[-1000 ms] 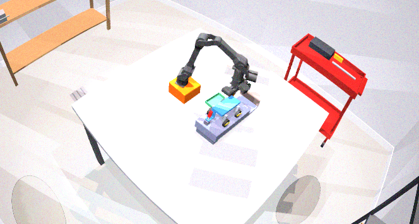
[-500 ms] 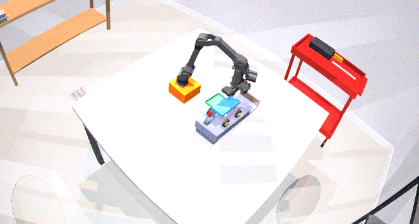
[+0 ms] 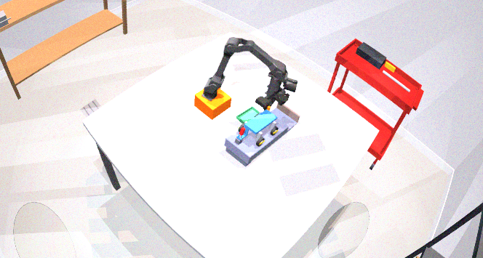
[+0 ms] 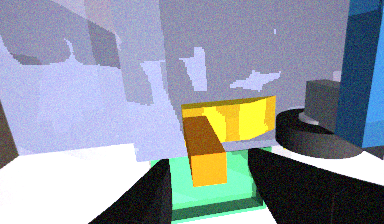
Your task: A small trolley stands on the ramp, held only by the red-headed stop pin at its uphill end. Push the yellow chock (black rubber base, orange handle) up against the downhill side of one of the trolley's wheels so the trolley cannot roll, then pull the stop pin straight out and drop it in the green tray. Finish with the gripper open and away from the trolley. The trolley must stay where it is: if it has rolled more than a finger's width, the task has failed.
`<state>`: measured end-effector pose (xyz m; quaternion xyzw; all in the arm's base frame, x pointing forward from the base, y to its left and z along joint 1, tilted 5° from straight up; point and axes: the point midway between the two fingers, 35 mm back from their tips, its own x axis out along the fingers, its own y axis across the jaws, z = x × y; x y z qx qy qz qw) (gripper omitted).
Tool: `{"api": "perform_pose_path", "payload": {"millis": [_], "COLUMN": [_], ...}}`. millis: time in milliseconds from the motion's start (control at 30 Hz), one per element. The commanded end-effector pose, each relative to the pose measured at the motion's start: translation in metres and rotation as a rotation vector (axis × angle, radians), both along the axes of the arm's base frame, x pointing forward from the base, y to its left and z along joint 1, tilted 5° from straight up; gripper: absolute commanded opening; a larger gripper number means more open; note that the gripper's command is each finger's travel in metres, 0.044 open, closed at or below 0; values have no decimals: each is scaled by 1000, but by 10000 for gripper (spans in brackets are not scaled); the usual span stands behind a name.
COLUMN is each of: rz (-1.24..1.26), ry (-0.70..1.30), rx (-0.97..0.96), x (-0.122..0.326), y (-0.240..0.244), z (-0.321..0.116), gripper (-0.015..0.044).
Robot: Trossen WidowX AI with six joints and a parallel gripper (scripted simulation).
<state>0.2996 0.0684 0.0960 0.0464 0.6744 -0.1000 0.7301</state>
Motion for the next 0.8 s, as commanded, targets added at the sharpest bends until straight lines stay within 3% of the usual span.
{"api": "perform_pose_path", "payload": {"millis": [0,400,533,667,767], "rz": [-4,-4,1,84,149], "ry": [-17,-17,-6,-38,-61], "rx": [2,2,2,-15,-32], "x": [0,1,-1,5,10], "y": [2,4,4,-2,-7], "z": [16,44,35,44,52], "gripper": [190,190,295,190,190]}}
